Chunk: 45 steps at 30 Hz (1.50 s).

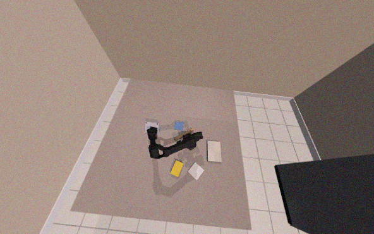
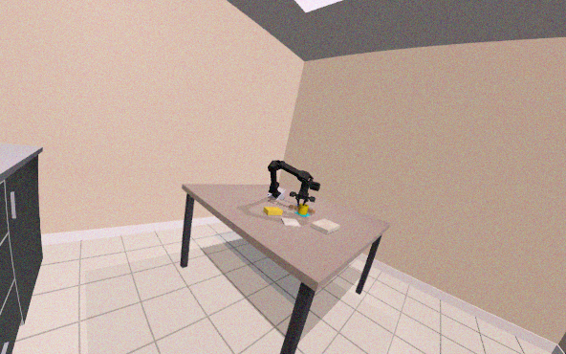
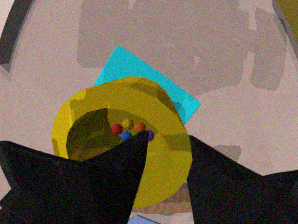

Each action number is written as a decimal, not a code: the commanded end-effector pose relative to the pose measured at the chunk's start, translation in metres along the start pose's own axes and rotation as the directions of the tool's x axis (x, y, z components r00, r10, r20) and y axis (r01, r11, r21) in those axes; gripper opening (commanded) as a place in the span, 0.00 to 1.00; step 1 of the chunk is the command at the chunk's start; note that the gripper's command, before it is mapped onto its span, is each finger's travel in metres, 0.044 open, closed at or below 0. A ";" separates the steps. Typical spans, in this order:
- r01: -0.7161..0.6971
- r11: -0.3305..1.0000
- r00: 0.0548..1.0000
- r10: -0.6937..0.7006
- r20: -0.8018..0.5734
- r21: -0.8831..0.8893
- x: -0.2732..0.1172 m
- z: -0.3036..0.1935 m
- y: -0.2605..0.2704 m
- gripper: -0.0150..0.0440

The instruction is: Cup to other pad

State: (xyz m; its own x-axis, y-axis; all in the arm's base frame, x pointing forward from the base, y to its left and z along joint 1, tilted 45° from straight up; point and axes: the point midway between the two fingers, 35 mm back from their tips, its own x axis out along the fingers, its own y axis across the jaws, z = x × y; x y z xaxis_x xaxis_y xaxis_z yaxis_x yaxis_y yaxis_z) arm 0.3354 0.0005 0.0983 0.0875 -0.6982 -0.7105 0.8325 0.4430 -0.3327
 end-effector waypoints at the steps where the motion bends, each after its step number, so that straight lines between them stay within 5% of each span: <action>1: 0.000 1.000 1.000 0.000 0.000 0.001 0.000 0.000 0.000 0.50; 45: 0.001 1.000 1.000 -0.001 0.002 -0.006 -0.049 -0.001 -0.003 0.50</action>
State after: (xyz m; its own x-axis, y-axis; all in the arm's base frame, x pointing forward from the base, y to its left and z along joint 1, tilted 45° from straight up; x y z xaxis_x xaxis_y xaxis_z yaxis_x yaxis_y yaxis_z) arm 0.3281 0.0296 0.1292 0.0842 -0.7039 -0.7053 0.8255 0.4457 -0.3463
